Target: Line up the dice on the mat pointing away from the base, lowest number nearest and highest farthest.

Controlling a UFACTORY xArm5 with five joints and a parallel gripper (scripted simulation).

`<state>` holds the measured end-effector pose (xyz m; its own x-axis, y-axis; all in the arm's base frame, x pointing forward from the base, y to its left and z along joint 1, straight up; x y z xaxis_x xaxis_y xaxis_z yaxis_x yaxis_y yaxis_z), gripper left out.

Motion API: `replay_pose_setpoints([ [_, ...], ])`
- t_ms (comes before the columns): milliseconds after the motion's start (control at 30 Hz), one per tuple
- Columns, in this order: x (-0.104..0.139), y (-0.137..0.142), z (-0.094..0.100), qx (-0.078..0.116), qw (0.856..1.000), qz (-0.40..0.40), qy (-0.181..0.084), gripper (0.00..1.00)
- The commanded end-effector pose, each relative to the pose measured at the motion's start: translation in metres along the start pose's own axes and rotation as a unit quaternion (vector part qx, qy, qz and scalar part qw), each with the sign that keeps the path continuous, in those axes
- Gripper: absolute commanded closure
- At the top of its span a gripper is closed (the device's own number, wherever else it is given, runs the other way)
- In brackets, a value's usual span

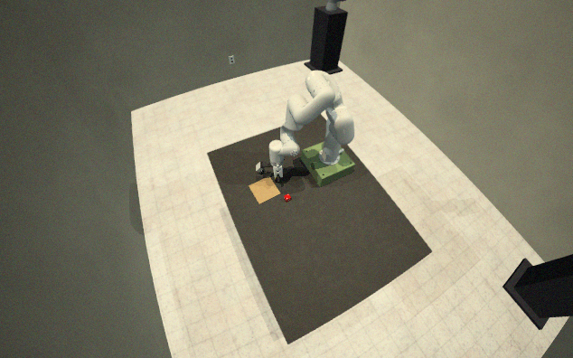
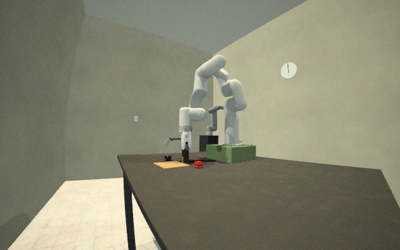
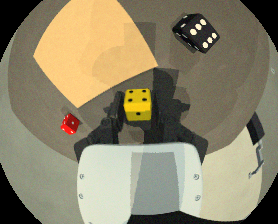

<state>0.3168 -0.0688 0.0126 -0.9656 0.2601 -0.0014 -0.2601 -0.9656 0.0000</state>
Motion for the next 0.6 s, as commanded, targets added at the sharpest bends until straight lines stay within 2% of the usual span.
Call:
replay_pose_setpoints([
  [0,-0.0008,0.0000,0.0006,0.000,1.000,0.000,0.001,0.53],
  [67,-0.0008,0.0000,0.0006,0.000,1.000,0.000,0.001,0.53],
  [100,-0.0008,0.0000,0.0006,0.000,1.000,0.000,0.001,0.73],
  [567,-0.0008,0.0000,0.0006,0.000,1.000,0.000,0.001,0.73],
])
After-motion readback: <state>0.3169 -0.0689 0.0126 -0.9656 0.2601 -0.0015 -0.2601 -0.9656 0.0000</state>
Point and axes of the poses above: the point where the finger pads meet when closed, its own z axis back along the fingers, its own y axis across the jaws, x = y × z, the point moved 8 cm from there along z, back along the fingers, and after that the axes turned 8 degrees about z, right-handed, at the moved point
